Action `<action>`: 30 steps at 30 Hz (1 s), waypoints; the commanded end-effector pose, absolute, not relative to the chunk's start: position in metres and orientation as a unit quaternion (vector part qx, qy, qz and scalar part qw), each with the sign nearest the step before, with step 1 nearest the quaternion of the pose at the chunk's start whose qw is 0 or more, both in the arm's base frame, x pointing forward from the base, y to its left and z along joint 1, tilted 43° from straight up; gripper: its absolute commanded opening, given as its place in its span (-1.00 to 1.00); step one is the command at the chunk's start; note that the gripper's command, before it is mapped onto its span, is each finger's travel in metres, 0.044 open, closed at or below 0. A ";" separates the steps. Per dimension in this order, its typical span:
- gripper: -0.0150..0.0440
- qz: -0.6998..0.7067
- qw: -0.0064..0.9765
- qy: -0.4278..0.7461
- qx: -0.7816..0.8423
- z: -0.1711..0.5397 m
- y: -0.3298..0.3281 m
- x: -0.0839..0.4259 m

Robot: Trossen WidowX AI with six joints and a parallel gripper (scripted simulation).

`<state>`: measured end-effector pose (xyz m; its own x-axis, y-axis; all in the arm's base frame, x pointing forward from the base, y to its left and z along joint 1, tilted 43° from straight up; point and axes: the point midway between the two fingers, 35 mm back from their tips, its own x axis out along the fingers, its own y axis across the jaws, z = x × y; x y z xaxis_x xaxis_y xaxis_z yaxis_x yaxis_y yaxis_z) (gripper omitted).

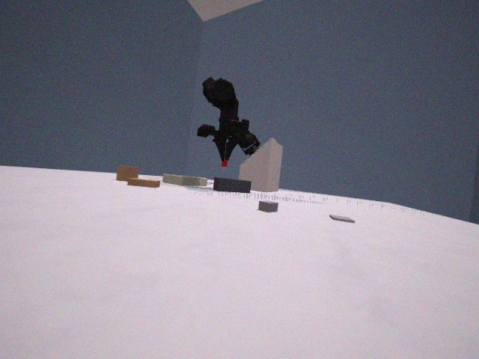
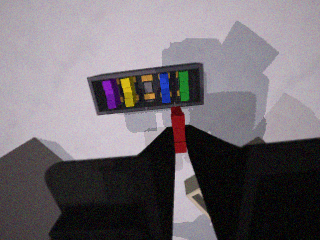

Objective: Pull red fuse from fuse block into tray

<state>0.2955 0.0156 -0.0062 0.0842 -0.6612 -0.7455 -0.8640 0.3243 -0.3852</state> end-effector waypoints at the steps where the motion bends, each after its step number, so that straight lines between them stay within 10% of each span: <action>1: -0.49 0.111 0.466 0.666 -0.572 0.014 -0.003 0.304; 30: -0.49 0.098 0.459 0.667 -0.579 0.106 -0.112 0.301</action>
